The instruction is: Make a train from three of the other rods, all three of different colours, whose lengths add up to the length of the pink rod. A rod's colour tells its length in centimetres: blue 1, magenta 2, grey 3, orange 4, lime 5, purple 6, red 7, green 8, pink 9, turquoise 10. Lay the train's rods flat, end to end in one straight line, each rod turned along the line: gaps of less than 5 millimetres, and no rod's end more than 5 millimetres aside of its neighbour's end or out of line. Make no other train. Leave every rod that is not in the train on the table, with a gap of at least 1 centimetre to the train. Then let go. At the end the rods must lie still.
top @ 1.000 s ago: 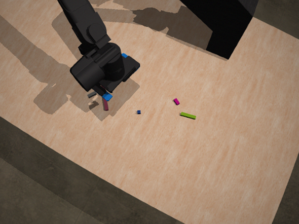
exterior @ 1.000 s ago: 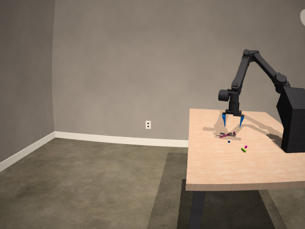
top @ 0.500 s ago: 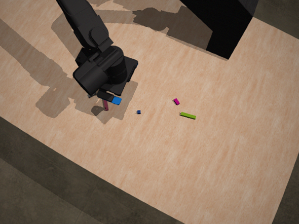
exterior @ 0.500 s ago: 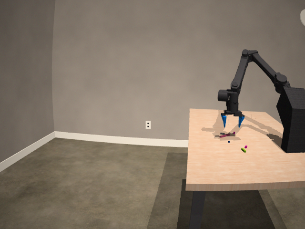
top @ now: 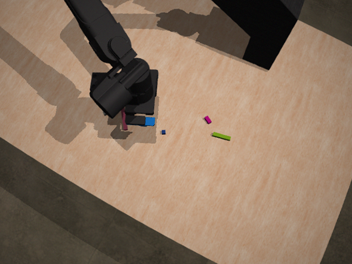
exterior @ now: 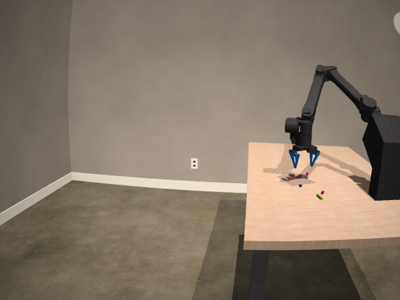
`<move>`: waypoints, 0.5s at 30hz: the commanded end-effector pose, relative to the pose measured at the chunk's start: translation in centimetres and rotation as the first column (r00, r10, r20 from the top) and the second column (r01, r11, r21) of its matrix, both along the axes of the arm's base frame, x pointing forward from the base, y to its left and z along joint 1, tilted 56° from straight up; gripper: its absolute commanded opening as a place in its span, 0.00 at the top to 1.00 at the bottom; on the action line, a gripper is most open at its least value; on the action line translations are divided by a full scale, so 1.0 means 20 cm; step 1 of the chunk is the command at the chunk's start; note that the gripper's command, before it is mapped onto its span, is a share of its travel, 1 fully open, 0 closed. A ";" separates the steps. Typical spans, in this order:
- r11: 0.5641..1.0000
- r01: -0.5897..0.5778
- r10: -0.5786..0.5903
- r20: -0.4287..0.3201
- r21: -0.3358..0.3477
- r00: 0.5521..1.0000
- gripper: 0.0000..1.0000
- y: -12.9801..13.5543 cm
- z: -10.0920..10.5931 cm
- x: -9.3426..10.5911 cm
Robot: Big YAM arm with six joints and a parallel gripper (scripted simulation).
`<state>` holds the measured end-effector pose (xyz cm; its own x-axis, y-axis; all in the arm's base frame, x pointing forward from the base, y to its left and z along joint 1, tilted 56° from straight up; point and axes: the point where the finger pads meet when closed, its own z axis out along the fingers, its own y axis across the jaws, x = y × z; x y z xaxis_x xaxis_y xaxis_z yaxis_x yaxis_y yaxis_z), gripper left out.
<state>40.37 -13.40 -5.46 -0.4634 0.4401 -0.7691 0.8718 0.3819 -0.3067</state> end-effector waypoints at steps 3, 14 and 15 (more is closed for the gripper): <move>0.991 -0.131 0.126 -0.158 -0.024 0.979 0.00 0.07 -0.02 0.04; 0.973 -0.228 0.208 -0.310 -0.028 0.928 0.00 0.06 -0.05 0.05; 0.974 -0.223 0.204 -0.312 -0.028 0.928 0.00 0.05 -0.05 0.04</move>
